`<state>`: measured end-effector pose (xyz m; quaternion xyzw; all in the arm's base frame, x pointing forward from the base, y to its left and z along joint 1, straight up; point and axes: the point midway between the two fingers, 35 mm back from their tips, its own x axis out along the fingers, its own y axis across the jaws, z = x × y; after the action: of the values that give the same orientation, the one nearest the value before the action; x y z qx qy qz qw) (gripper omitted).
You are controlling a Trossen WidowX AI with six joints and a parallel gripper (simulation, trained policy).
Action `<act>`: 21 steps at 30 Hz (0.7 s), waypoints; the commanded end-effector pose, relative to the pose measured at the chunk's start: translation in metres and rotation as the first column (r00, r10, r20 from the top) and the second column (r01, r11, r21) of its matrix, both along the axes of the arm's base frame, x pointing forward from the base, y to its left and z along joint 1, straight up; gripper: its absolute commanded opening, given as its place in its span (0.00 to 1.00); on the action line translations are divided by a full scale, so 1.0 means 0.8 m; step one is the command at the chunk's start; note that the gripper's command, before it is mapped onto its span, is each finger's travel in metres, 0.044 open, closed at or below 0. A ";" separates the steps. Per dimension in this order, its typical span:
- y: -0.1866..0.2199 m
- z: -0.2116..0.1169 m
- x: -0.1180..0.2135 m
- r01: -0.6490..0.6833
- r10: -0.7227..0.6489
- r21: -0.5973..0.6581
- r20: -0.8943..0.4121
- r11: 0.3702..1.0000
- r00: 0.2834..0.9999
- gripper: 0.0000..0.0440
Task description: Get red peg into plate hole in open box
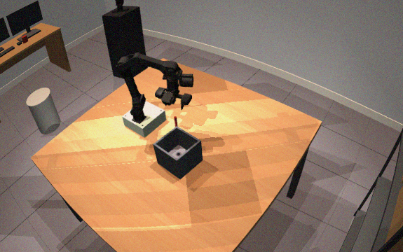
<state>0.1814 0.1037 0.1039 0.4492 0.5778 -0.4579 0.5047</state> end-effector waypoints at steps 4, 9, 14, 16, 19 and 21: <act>-0.007 -0.037 -0.005 -0.024 0.023 -0.040 -0.031 0.999 0.999 1.00; -0.011 -0.058 -0.005 -0.027 0.026 -0.057 -0.033 0.998 0.999 0.99; -0.014 -0.078 -0.004 -0.024 0.022 -0.068 -0.027 0.997 0.999 0.97; -0.015 -0.086 -0.004 -0.021 0.019 -0.073 -0.024 0.997 1.000 0.96; -0.017 -0.097 -0.004 -0.013 0.012 -0.079 -0.019 0.997 1.000 0.94; -0.017 -0.104 -0.004 -0.007 0.005 -0.082 -0.016 0.997 1.000 0.92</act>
<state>0.1785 0.0918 0.0312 0.4208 0.5701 -0.4784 0.5188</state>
